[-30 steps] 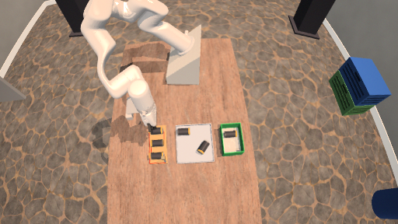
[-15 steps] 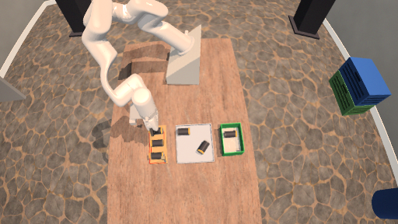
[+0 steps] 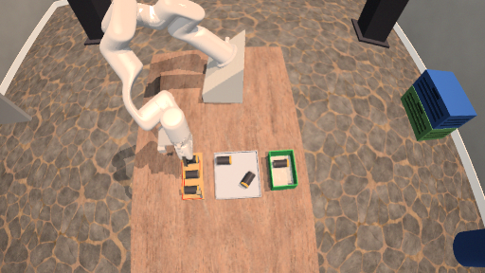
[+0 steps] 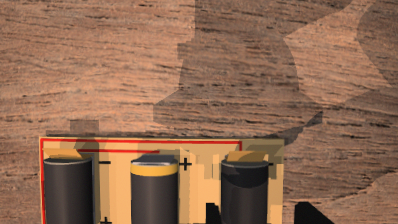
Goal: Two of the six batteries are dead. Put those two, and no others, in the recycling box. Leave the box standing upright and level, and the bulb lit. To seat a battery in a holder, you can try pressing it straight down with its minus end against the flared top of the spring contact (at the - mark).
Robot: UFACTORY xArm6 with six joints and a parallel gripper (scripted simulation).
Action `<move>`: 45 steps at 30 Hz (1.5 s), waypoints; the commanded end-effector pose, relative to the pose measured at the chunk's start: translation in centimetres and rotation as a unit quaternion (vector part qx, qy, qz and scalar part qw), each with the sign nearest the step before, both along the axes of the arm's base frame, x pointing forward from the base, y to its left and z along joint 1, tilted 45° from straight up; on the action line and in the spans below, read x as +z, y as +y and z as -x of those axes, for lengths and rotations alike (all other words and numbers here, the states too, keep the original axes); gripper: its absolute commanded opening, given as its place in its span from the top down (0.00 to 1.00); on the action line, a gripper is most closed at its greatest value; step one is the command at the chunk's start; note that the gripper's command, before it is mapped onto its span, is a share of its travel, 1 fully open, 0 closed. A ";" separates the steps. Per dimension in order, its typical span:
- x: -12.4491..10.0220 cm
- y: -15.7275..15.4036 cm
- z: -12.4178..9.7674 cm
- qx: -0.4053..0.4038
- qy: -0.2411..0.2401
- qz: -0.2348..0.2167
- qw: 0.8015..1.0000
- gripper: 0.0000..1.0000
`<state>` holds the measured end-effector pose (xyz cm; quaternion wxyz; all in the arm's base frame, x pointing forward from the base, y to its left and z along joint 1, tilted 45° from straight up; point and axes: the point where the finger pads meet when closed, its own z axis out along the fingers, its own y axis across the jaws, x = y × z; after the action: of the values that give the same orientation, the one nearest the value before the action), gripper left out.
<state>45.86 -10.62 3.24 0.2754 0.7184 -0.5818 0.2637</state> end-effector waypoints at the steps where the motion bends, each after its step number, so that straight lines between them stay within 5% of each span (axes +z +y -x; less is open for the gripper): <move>1: 0.1 0.1 -0.1 0.001 -0.001 0.000 1.000 0.49; 16: -2.3 -2.3 -0.3 0.001 -0.001 0.000 1.000 0.49; 41: -3.1 -3.1 -0.4 0.001 -0.001 0.000 1.000 0.49; 42: -3.1 -3.1 -0.4 0.001 -0.001 0.000 1.000 0.72; 45: -3.1 -3.1 -0.4 0.001 -0.001 0.000 1.000 0.72</move>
<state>46.14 -13.77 0.06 0.2753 0.7184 -0.5818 0.2637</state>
